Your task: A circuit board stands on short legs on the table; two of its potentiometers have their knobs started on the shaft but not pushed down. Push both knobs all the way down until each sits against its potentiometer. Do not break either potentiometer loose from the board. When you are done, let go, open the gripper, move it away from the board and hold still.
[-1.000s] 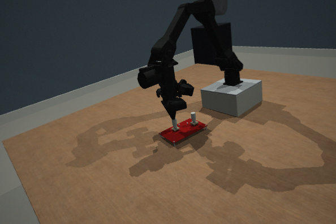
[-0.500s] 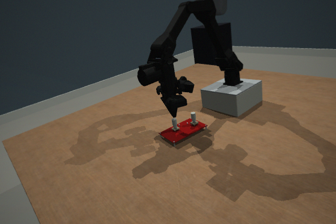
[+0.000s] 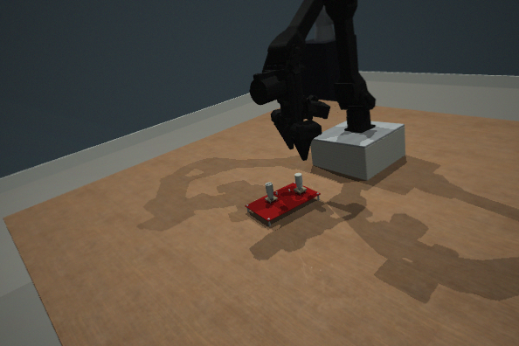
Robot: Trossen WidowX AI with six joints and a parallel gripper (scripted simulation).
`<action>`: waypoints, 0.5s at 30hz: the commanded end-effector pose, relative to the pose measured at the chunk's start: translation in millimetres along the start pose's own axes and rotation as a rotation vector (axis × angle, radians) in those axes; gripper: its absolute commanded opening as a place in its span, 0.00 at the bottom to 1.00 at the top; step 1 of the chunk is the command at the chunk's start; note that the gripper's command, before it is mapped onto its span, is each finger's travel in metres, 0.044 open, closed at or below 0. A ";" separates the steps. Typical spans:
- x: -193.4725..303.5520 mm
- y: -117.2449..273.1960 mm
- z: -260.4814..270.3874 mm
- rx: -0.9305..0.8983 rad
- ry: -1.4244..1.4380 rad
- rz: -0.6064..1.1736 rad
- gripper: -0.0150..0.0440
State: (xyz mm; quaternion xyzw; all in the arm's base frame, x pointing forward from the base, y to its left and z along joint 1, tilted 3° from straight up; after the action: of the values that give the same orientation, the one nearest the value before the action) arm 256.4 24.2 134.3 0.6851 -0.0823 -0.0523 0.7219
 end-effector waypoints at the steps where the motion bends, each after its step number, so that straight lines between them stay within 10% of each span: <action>1: -52.0 -4.8 10.0 -0.002 -0.004 -0.024 1.00; 15: -59.9 -5.9 11.7 -0.002 -0.004 -0.024 1.00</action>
State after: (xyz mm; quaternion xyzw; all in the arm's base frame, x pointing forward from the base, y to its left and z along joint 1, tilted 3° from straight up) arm 198.9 23.7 128.6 0.6842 -0.0774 -0.0571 0.7229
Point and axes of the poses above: the point midway between the two fingers, 35 mm back from their tips, its own y axis back along the fingers, its own z axis across the jaws, x = y × z, the point moved 8 cm from there along y, back along the fingers, and after that the axes turned 9 degrees about y, right-handed, at the moved point
